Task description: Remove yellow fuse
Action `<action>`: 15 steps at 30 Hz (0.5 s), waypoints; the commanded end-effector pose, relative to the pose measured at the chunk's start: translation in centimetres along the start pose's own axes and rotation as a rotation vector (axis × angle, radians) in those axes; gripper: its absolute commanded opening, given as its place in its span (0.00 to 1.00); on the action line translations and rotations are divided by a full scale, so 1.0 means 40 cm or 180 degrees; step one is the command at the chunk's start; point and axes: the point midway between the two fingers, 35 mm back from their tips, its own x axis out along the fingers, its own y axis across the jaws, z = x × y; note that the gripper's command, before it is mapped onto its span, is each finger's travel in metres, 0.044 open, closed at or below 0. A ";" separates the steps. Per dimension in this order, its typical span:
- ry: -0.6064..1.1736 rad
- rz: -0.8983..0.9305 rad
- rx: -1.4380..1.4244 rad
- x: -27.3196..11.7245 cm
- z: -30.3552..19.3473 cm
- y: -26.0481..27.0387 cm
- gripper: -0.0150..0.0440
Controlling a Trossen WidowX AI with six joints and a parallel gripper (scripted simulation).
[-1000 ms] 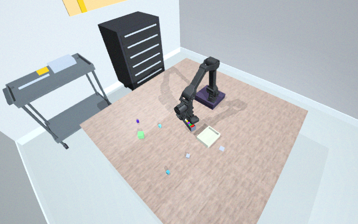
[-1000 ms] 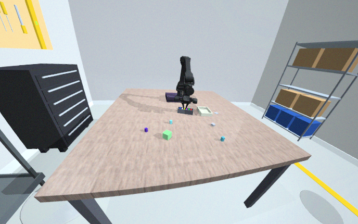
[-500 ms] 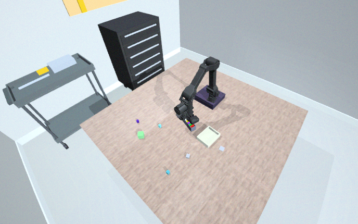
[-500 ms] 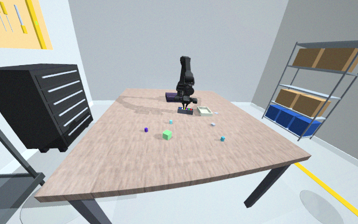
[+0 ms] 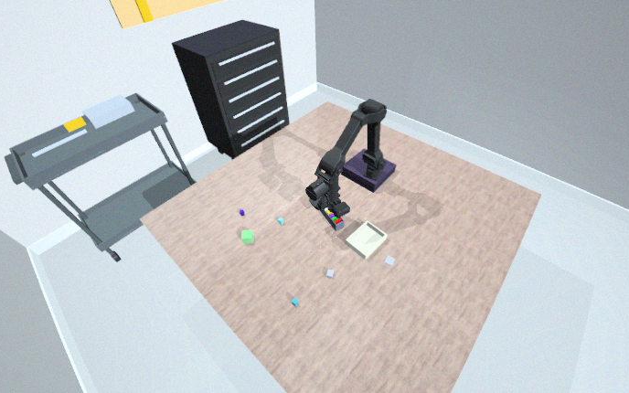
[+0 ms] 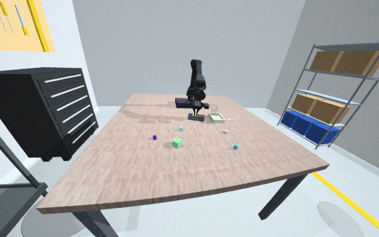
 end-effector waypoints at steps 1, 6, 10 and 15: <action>-0.0013 -0.0001 0.0003 -0.008 0.002 0.000 0.25; -0.0013 -0.0002 0.0004 -0.015 0.002 0.000 0.25; -0.0013 -0.0003 0.0005 -0.019 0.003 0.000 0.25; -0.0013 -0.0004 0.0005 -0.026 0.003 0.000 0.25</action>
